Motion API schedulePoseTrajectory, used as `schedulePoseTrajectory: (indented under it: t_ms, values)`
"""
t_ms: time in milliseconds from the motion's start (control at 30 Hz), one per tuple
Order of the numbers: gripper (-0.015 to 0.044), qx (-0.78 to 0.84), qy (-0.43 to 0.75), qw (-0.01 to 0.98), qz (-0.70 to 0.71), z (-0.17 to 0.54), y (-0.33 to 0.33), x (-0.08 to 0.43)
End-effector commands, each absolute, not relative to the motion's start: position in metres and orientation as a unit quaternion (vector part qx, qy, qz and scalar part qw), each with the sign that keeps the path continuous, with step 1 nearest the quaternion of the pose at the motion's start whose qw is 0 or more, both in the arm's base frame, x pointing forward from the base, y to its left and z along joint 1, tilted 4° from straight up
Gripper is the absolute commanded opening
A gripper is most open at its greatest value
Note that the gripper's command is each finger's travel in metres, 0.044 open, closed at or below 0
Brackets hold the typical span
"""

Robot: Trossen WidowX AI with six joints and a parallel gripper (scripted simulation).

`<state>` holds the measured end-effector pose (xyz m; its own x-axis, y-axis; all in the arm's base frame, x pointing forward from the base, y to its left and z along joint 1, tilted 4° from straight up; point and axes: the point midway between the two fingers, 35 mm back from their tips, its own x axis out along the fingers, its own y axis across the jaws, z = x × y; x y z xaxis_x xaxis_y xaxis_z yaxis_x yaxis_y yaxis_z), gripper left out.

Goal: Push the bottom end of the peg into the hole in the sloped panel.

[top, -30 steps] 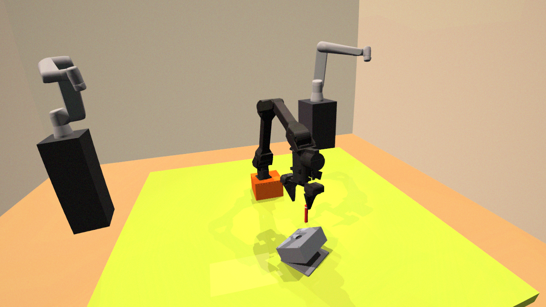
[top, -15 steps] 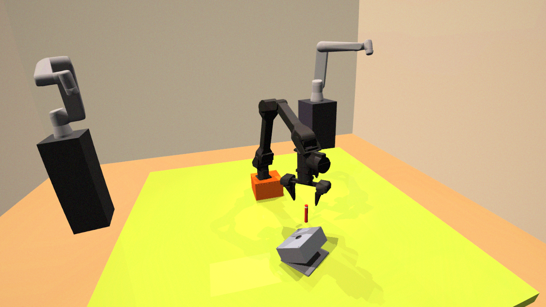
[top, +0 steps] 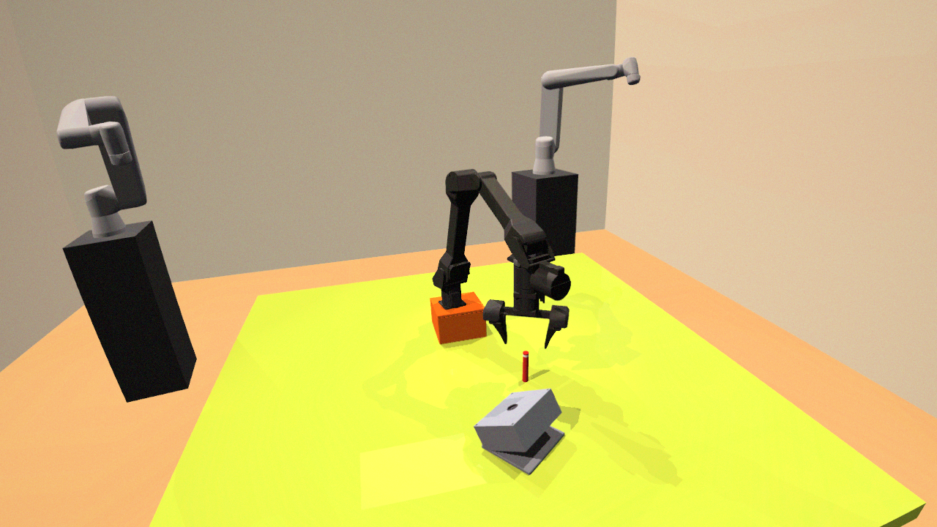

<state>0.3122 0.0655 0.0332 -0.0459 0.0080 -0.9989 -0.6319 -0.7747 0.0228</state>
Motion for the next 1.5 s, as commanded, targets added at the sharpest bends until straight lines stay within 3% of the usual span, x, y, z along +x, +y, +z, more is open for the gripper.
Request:
schedulePoseTrajectory:
  t_ms: [0, 1267, 1467]
  values:
    - [0.0440, -0.649, 0.237, 0.234, 0.684, 0.029, 0.067, 0.312]
    - [0.0440, -0.649, 0.237, 0.234, 0.684, -0.029, 0.067, 0.308]
    - [0.0282, -0.651, 0.237, 0.233, 0.682, -0.026, 0.067, 0.309]
